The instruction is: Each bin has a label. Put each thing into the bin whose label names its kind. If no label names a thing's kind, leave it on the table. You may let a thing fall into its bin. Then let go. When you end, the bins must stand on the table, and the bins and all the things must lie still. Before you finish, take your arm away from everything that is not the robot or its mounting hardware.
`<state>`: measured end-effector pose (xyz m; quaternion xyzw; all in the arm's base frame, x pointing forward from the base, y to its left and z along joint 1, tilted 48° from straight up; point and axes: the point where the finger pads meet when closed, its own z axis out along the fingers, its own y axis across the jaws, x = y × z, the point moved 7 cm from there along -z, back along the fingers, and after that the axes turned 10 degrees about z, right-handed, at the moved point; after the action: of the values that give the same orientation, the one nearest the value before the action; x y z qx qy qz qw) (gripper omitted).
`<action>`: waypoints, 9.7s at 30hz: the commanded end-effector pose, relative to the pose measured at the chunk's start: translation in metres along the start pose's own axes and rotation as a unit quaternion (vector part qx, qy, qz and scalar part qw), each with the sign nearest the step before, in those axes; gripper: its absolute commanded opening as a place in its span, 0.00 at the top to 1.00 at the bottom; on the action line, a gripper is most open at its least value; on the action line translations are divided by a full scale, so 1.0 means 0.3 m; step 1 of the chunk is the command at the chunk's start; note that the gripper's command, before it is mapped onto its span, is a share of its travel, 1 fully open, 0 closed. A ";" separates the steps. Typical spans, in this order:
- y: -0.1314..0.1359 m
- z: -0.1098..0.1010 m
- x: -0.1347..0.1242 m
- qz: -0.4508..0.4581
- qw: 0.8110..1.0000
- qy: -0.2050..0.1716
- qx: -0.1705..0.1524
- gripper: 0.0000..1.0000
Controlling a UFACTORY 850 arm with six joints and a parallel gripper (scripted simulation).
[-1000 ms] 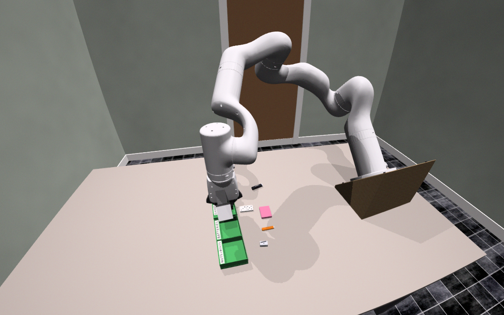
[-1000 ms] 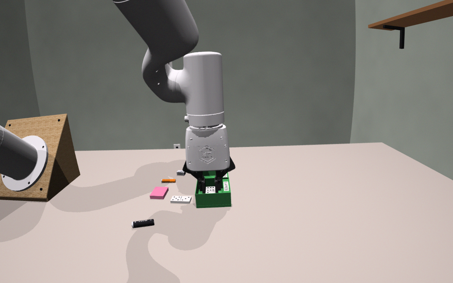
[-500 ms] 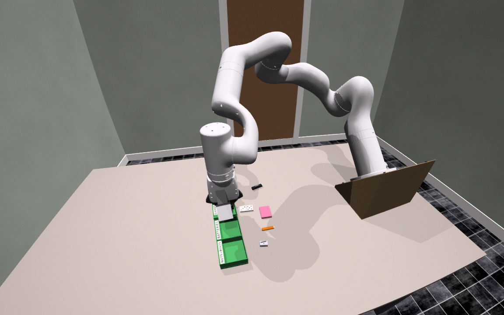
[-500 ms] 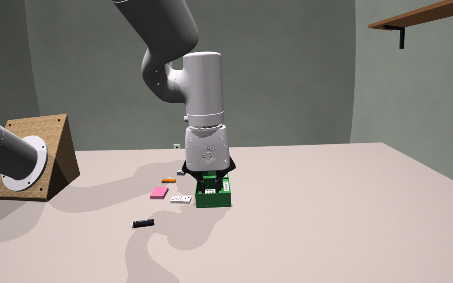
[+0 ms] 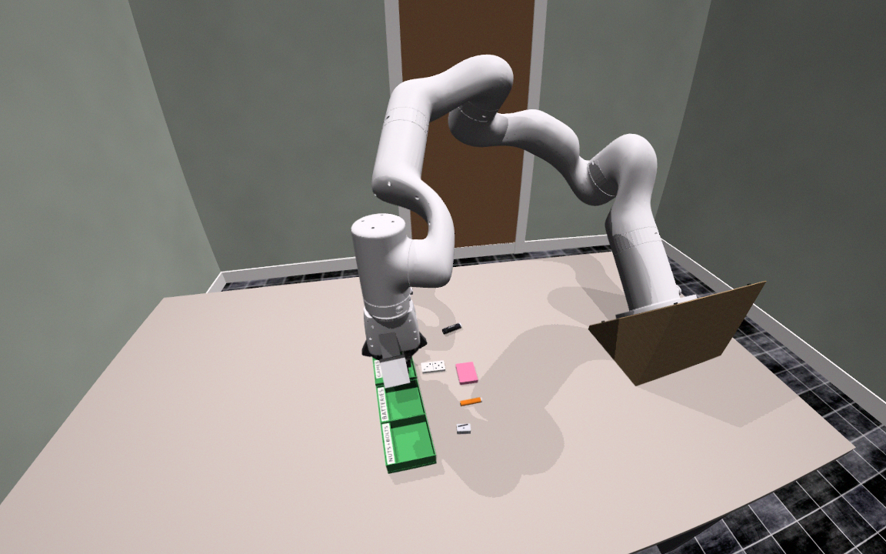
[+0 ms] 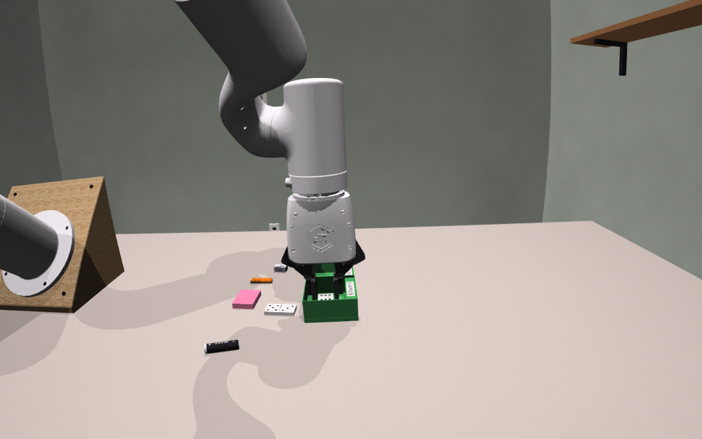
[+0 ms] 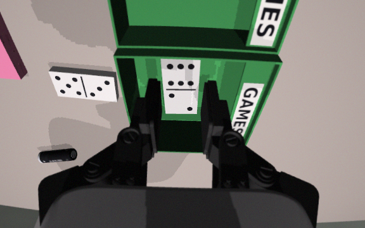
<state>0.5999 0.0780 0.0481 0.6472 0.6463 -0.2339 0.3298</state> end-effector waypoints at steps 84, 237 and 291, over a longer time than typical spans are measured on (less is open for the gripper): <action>-0.246 -0.165 -0.062 -0.670 0.742 0.000 -0.001 0.59; 0.003 -0.141 -0.002 -0.316 0.949 0.003 0.000 1.00; 0.002 -0.047 -0.001 0.000 1.000 0.000 -0.001 1.00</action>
<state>0.5977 0.0887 0.0585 0.6472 0.6462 -0.2341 0.3297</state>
